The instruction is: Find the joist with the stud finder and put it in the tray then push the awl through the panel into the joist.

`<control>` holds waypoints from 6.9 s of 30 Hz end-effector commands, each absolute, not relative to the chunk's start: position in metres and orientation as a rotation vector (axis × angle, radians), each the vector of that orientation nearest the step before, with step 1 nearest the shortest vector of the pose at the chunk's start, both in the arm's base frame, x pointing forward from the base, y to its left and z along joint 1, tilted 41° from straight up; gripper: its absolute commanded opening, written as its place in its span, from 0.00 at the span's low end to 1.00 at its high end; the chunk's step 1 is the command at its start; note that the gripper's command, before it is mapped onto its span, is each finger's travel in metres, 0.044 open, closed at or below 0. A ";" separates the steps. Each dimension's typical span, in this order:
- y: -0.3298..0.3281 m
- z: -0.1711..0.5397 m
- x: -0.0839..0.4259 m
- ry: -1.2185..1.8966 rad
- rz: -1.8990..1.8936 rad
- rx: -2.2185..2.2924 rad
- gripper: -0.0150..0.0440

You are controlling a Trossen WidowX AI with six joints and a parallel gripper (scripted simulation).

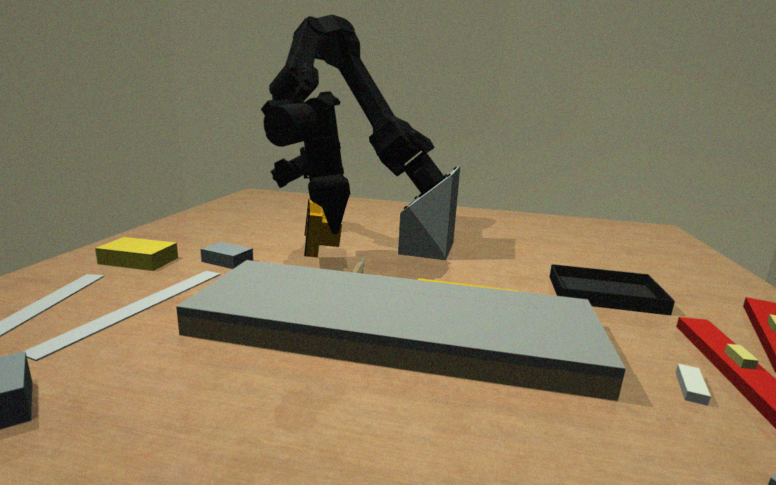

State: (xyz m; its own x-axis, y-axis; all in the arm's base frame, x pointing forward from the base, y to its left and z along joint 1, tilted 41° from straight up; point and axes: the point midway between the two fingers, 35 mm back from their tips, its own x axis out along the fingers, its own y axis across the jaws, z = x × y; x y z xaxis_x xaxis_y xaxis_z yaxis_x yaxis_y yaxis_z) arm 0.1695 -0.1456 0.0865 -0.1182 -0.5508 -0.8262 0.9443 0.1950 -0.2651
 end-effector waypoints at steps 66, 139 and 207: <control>-0.156 0.090 0.173 1.414 -1.277 0.826 0.25; -0.153 0.097 0.176 1.737 -1.126 1.172 0.25; -0.188 0.074 0.169 1.721 -1.132 1.180 0.90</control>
State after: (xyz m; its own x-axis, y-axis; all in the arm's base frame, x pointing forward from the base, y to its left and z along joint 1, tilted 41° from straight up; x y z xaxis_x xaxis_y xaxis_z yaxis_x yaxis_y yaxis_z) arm 0.1684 -0.1847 0.0750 -0.2950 0.2995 -0.9074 0.9508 0.1858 -0.2478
